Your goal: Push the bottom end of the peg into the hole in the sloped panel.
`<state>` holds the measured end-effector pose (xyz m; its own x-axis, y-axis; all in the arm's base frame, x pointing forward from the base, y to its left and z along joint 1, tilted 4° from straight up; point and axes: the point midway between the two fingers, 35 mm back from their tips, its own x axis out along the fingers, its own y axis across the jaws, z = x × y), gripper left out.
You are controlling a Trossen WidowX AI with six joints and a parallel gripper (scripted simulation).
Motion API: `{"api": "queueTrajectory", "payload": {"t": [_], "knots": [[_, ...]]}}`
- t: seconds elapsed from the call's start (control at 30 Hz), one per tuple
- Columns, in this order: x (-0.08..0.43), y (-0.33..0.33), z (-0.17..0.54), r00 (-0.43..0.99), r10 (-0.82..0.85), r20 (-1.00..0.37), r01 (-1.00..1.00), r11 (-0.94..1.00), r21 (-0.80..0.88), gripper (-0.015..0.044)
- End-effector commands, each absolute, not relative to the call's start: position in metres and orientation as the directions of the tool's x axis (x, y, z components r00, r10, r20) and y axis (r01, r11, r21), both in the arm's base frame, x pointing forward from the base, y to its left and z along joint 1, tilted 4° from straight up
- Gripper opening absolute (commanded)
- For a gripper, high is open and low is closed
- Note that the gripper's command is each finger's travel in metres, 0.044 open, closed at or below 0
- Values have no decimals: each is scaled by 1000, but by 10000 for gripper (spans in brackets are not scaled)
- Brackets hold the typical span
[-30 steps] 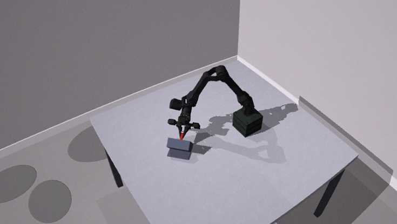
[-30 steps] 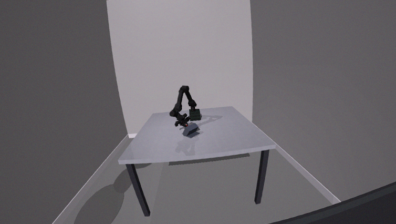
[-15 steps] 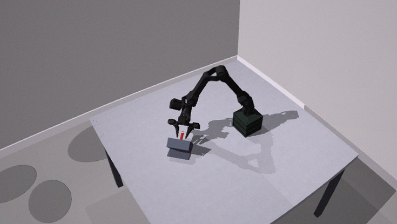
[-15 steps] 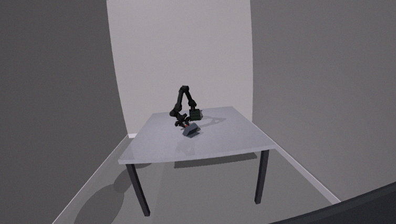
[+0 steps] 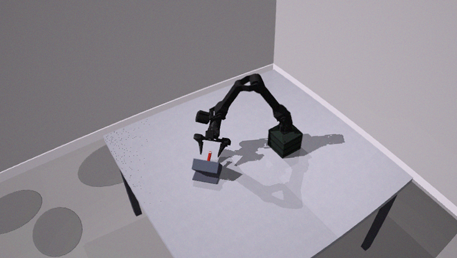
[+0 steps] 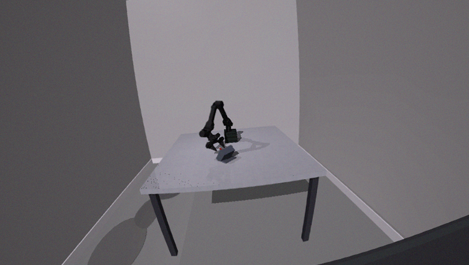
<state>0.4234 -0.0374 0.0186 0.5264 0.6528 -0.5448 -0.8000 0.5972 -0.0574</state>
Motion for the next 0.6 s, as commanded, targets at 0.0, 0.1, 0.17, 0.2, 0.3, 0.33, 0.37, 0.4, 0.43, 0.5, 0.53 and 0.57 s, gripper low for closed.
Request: {"api": "queueTrajectory", "payload": {"t": [0.0,0.1,0.17,0.2,0.3,0.33,0.37,0.4,0.43,0.5,0.53,0.57], "knots": [[421,-43,23,526,653,-544,-801,595,-60,440],[418,-47,26,526,652,-546,-801,595,-60,440],[416,-50,28,525,652,-547,-801,595,-60,440],[415,-52,28,525,652,-547,-801,595,-60,440],[412,-56,31,525,651,-548,-801,596,-60,440],[411,-57,32,525,651,-549,-801,596,-59,440],[410,-58,33,525,651,-549,-801,596,-59,440],[409,-60,34,525,651,-549,-801,596,-59,440],[408,-61,34,524,650,-549,-801,596,-59,440],[406,-64,36,524,650,-550,-801,596,-59,440],[405,-65,37,524,650,-550,-801,596,-59,440],[404,-67,38,524,650,-550,-801,596,-58,440]]}}
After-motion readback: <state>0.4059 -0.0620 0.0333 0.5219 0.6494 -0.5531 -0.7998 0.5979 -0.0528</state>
